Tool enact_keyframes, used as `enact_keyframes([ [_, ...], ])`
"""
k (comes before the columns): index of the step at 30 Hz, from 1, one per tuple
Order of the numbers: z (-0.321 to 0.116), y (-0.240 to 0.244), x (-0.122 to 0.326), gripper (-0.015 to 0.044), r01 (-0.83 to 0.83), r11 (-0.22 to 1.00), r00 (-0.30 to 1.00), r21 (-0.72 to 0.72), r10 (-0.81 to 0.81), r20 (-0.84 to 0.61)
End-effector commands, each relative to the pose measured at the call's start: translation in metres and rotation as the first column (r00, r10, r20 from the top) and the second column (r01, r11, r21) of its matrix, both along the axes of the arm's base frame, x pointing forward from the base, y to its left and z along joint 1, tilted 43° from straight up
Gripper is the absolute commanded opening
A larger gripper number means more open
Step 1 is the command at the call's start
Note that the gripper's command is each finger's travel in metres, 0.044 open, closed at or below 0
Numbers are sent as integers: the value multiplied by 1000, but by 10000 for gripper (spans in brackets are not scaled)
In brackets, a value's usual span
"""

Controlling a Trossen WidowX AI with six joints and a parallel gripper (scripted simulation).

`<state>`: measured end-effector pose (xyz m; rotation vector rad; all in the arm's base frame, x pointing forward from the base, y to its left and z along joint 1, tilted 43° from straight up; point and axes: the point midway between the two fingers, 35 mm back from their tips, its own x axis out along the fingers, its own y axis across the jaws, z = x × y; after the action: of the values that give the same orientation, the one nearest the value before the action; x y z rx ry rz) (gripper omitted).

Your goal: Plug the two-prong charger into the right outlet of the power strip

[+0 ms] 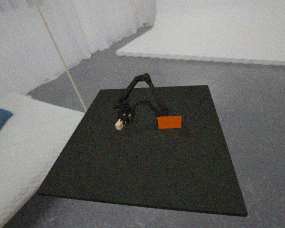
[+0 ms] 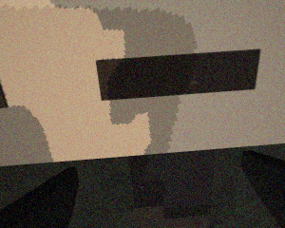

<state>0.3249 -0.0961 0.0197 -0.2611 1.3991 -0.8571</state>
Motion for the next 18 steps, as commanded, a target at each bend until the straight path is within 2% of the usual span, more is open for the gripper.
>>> enact_keyframes([
  [1,2,0,-1,440,3,1000,1000,-4,-3,11],
  [18,-4,5,-16,440,3,1000,1000,-4,-2,10],
])
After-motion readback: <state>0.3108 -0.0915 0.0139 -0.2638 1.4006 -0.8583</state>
